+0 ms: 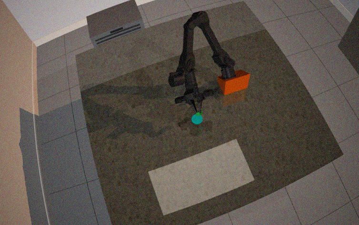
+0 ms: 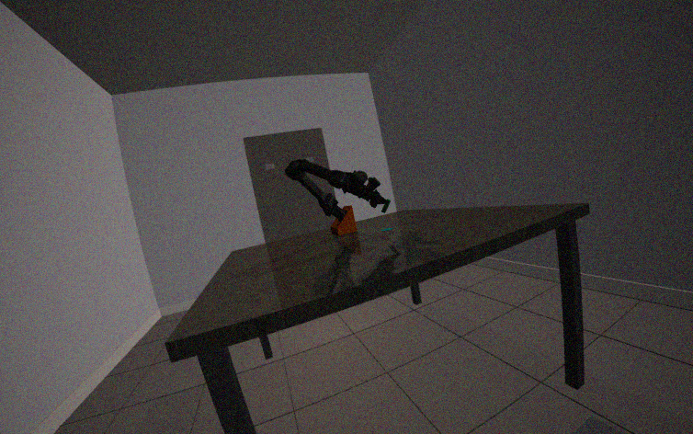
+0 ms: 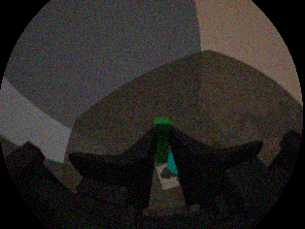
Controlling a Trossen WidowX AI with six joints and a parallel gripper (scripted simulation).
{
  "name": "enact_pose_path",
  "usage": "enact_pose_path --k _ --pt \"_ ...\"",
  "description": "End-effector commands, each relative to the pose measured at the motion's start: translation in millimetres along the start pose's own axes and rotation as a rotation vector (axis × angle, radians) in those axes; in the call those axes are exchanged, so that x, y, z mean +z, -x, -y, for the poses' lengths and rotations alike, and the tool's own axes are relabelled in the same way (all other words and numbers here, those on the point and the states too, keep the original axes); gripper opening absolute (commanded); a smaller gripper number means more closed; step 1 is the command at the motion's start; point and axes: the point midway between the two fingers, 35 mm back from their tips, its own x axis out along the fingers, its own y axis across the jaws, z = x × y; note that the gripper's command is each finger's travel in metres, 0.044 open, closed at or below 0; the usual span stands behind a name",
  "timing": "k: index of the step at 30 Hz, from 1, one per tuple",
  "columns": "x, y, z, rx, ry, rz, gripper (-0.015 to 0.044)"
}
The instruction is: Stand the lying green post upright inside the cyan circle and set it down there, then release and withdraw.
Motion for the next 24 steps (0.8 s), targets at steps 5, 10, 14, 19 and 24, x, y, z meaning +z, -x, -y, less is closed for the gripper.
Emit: enact_pose_path --k 5,10,14,19,24 --pt "0.5 2.8 -0.3 -0.005 0.022 0.059 0.0023" --pt "0.5 4.7 -0.2 -0.011 0.034 0.095 0.0023" --pt "0.4 6.4 -0.1 -0.017 0.044 0.124 0.0023" --pt "0.3 8.6 0.0 -0.026 0.057 0.160 0.0023" --pt "0.2 11.0 -0.1 -0.036 0.070 0.195 0.0023"
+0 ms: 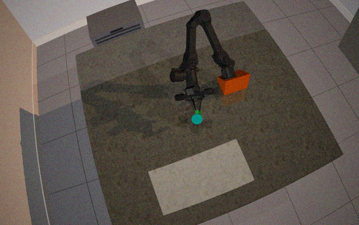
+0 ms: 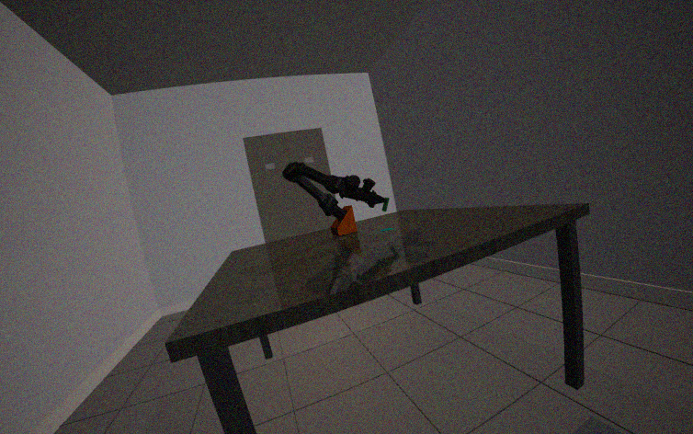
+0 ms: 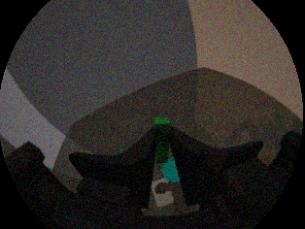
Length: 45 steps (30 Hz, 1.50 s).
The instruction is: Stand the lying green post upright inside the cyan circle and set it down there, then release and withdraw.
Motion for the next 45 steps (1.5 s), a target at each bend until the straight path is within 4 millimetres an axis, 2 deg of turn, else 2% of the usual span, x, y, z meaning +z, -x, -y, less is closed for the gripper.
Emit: enact_pose_path --k 1,45 --pt "0.8 1.9 -0.7 -0.004 0.017 0.029 0.0023" --pt "2.7 29.8 -5.1 -0.130 0.177 0.316 0.0023"
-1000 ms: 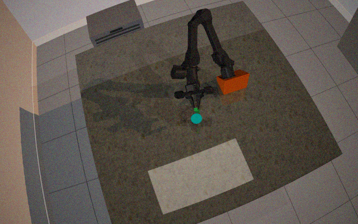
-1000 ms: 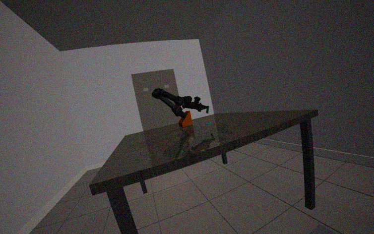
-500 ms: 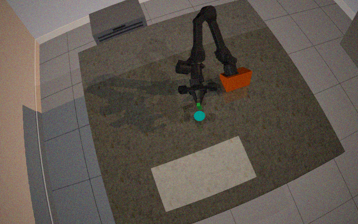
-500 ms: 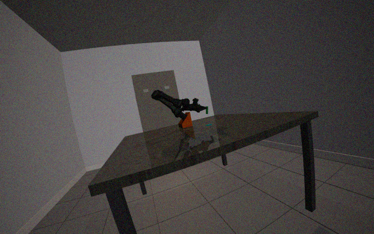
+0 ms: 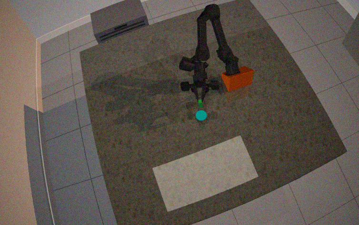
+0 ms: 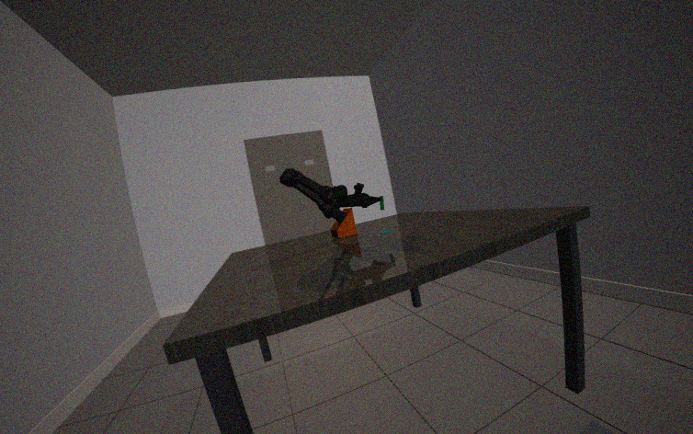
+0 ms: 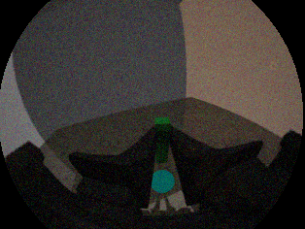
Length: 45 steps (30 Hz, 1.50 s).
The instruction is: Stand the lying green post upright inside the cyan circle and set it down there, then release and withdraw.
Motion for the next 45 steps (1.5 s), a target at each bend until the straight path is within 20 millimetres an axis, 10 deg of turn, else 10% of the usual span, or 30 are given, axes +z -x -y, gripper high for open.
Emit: enact_pose_path --k 1,23,45 --pt "1.6 2.7 -1.0 -0.010 0.022 0.025 0.0023" --pt "0.6 4.9 -1.0 -0.022 0.039 0.045 0.0023" --pt "-63.9 -4.1 3.9 -0.015 0.041 0.033 0.0023"
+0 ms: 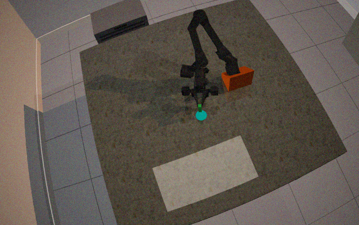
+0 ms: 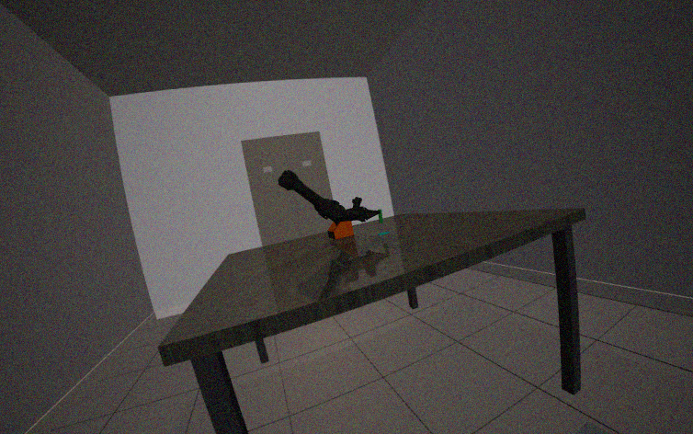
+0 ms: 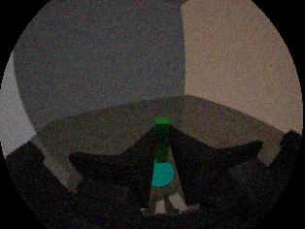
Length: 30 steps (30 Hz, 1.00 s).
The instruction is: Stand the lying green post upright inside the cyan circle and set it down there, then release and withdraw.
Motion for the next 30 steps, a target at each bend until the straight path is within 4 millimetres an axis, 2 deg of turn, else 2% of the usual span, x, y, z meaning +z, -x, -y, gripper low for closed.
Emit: enact_pose_path --k 1,18,30 --pt "-8.7 -0.8 -0.8 0.000 0.007 0.007 0.0023" --pt "-47.2 -6.6 -4.1 -0.003 -0.006 0.006 0.0023" --pt "-49.0 -7.0 -4.1 -0.002 -0.007 0.005 0.0023"
